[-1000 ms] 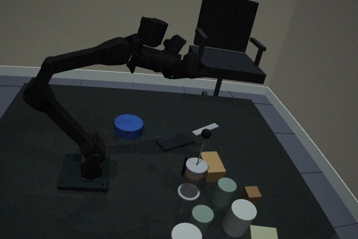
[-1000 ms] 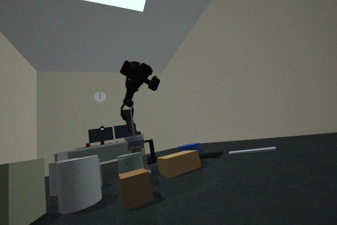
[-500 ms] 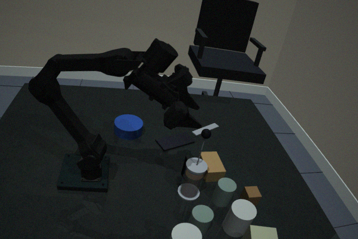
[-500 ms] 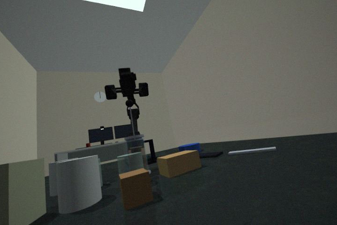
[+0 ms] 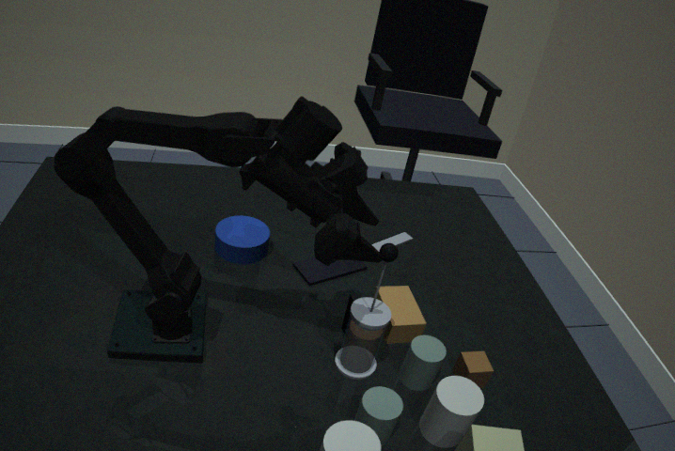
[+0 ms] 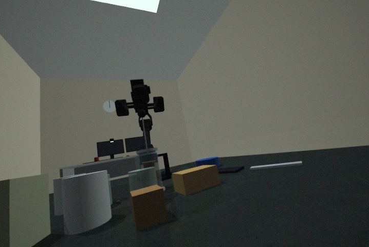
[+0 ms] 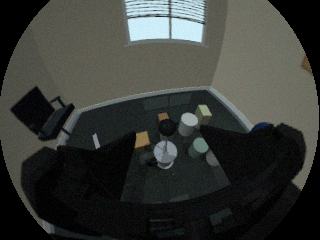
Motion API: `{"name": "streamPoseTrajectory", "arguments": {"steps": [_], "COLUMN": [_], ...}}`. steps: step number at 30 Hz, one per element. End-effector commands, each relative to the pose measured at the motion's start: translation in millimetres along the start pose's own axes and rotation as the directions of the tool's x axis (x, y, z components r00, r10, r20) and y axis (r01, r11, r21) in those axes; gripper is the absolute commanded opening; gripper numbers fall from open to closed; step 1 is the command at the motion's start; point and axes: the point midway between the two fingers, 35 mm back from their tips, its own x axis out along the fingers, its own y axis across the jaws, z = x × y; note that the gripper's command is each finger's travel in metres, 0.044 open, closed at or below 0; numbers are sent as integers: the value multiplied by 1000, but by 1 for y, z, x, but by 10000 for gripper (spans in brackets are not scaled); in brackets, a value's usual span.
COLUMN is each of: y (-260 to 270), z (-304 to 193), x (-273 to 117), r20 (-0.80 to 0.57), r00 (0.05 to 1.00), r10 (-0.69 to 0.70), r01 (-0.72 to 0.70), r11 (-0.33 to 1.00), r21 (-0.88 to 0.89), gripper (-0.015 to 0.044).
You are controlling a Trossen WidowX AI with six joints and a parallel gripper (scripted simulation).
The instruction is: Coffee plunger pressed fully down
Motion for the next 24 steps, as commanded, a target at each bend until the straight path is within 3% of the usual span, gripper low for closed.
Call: {"name": "streamPoseTrajectory", "arguments": {"steps": [1,18,24], "y": [-1,-1,-1], "z": [-1,-1,-1], "x": [6,30,30], "r20": [-2,0,0], "r00": [1000,1000,1000], "r10": [-5,-4,-4], "r01": [5,4,4], "r11": [1000,1000,1000], "r21": [6,6,6], "gripper": [440,440,282]}}
